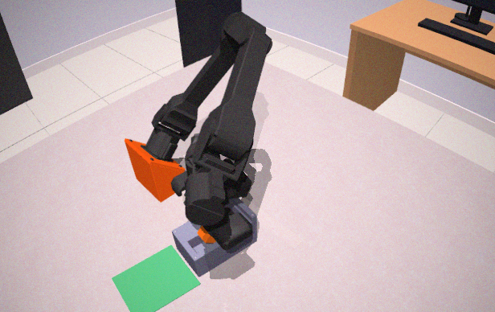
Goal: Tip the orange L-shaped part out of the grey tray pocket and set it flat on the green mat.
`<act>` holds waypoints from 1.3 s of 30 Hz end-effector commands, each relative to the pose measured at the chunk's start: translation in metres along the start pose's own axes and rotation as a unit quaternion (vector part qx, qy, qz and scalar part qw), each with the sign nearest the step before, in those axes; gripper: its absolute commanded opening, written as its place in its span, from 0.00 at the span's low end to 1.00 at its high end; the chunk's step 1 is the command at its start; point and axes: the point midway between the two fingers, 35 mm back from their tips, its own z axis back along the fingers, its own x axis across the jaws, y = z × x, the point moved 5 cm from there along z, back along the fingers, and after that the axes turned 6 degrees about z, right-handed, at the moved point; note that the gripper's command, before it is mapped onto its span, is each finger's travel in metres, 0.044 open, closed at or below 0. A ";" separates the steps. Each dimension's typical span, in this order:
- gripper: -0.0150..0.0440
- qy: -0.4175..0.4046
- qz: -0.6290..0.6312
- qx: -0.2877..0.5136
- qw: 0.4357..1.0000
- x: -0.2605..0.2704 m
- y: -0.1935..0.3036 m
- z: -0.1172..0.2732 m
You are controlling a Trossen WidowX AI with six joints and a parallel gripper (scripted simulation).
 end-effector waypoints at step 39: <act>0.25 0.002 -0.001 -0.001 1.000 0.000 0.000 0.042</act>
